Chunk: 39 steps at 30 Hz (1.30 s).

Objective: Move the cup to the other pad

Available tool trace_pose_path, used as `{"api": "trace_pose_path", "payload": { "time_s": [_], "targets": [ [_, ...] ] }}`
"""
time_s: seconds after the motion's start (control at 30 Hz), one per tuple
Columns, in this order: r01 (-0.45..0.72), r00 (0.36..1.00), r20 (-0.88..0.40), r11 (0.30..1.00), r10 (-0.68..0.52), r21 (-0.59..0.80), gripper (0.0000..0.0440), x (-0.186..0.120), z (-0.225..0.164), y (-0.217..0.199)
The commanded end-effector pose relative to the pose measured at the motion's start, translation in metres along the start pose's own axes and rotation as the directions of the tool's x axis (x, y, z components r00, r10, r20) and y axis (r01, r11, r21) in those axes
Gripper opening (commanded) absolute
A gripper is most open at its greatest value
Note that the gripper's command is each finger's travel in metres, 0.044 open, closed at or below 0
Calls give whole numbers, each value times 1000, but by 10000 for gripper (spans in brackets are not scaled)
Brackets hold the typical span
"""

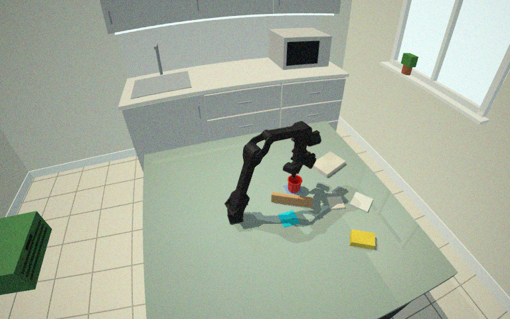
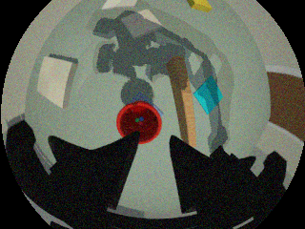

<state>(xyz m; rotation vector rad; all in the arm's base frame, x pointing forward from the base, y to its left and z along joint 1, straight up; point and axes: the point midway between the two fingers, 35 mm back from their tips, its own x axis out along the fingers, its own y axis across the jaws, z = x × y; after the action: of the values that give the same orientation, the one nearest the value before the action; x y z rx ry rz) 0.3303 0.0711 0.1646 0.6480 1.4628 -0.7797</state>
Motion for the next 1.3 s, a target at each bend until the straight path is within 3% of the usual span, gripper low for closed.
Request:
{"api": "trace_pose_path", "payload": {
  "time_s": [0.0,0.8,1.07,1.27],
  "targets": [
    [51,999,-8,999,-51,9,174,19,-1,-1],
    [156,987,-33,986,-159,-64,185,104,-6,-2],
    [153,987,-24,981,-157,-119,1,115,-5,-5],
    [147,989,-13,981,-150,-128,0,110,-3,-8]
  ]
}}
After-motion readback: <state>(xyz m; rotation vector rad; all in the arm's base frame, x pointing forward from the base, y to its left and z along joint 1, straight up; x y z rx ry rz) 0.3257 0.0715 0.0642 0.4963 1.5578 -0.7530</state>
